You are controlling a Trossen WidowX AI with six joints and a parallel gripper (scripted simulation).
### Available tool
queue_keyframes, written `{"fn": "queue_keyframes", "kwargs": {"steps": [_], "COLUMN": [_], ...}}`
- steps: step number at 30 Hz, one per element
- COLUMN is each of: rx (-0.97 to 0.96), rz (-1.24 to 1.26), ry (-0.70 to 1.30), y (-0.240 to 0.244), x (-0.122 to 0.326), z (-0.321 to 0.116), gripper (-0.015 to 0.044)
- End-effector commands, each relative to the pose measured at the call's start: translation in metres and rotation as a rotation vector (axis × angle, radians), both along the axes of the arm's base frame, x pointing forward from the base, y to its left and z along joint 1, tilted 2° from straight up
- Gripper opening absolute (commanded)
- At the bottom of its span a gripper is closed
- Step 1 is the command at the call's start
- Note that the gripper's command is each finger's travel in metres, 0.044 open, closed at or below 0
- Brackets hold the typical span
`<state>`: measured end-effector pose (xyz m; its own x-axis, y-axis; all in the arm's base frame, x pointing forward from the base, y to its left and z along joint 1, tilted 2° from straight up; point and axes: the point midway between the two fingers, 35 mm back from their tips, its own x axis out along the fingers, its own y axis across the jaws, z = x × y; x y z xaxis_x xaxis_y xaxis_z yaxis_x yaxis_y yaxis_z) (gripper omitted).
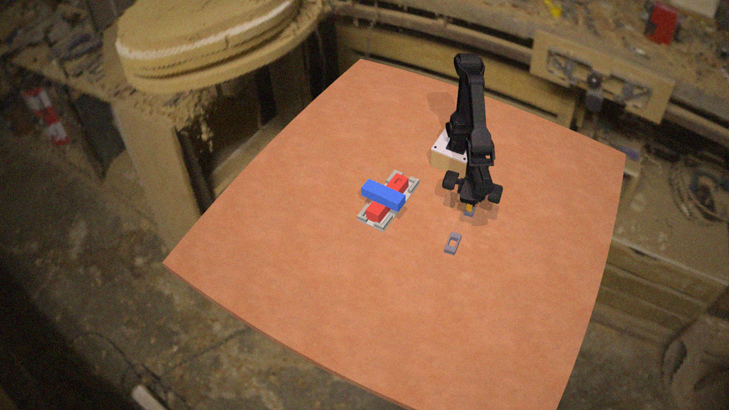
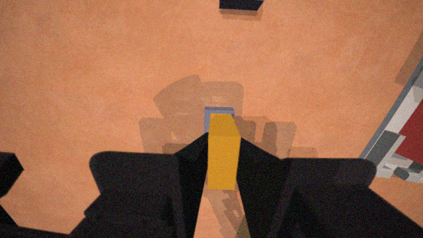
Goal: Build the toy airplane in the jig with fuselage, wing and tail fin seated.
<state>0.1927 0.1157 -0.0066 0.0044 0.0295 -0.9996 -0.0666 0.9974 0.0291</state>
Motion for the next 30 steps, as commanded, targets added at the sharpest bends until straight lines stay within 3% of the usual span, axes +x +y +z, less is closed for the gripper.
{"fn": "queue_keyframes", "kwargs": {"steps": [1,30], "rx": [0.008,0.007], "rz": [0.003,0.0], "ry": [-0.005,-0.009], "y": [0.002,0.0], "x": [0.003,0.003], "z": [0.011,0.1], "gripper": [0.0,0.0]}}
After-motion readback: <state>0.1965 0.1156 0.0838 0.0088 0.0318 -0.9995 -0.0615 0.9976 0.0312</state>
